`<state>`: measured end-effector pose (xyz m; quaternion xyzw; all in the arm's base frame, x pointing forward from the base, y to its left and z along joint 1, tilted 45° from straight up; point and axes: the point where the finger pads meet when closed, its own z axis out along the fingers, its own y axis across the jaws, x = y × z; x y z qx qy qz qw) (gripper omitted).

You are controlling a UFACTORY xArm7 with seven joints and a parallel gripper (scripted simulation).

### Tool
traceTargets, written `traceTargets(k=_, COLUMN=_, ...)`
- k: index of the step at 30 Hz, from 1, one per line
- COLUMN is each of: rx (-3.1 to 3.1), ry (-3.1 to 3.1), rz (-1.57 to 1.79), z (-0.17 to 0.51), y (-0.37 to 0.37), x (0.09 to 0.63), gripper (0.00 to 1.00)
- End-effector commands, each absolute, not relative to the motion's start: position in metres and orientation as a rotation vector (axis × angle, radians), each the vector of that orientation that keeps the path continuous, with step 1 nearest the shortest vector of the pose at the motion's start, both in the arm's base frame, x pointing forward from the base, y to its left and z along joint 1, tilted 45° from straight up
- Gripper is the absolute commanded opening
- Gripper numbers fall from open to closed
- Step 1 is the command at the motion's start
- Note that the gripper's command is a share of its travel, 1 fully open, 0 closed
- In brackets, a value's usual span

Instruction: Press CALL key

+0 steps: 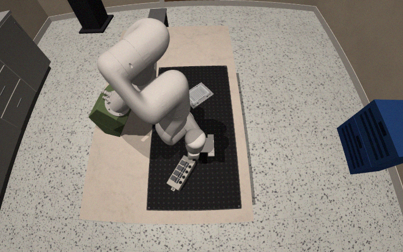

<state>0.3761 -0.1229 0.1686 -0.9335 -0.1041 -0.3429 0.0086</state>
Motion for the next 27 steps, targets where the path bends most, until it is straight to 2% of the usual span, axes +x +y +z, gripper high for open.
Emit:
traceTargets(k=1, rx=-2.912, ry=-0.201, rz=-1.094, z=0.167, y=-0.146, x=0.365, gripper=0.0)
traceTargets(k=27, rx=-2.78, ry=0.508, rz=-1.177, z=0.148, y=-0.217, x=0.308, gripper=0.0)
